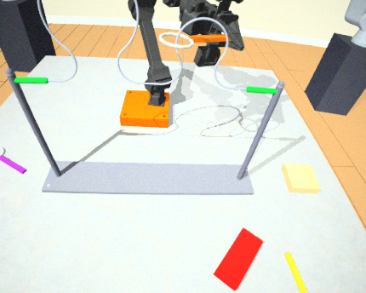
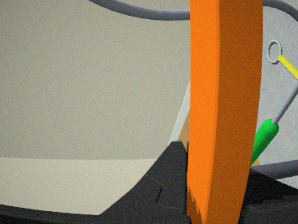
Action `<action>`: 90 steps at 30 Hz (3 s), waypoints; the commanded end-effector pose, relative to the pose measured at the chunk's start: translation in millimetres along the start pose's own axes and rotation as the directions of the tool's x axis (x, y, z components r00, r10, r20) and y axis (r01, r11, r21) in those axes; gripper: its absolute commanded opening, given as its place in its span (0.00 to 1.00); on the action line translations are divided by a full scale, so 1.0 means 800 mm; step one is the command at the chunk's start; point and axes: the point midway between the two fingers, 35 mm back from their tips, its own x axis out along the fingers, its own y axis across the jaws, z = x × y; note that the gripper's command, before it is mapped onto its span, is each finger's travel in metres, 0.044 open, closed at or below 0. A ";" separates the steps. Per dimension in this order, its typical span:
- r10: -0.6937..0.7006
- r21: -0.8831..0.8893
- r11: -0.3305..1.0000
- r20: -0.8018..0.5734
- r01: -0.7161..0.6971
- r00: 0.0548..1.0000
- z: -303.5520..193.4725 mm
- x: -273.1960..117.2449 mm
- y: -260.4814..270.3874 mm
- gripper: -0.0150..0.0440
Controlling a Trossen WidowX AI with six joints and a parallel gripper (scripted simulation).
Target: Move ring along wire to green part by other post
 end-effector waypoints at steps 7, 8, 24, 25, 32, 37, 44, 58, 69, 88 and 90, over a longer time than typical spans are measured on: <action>-0.104 -0.179 0.978 0.035 0.109 0.994 0.002 0.004 -0.019 0.00; -0.114 -0.197 0.973 0.039 0.120 0.993 0.003 0.004 -0.021 0.00; -0.259 -0.462 0.838 0.132 0.290 0.957 0.013 0.001 -0.050 0.00; -0.266 -0.477 0.826 0.139 0.300 0.954 0.014 0.001 -0.052 0.00; -0.316 -0.574 0.732 0.192 0.368 0.929 0.021 -0.002 -0.063 0.00; -0.345 -0.634 0.654 0.234 0.412 0.909 0.027 -0.005 -0.070 0.00; -0.378 -0.705 0.533 0.296 0.468 0.877 0.037 -0.009 -0.079 0.00; -0.410 -0.792 0.258 0.428 0.553 0.805 0.059 -0.020 -0.091 0.00; -0.403 -0.807 0.025 0.532 0.590 0.745 0.077 -0.030 -0.095 0.00; -0.328 -0.723 -0.360 0.690 0.590 0.645 0.107 -0.048 -0.091 0.00; -0.315 -0.706 -0.400 0.705 0.585 0.635 0.110 -0.050 -0.089 0.00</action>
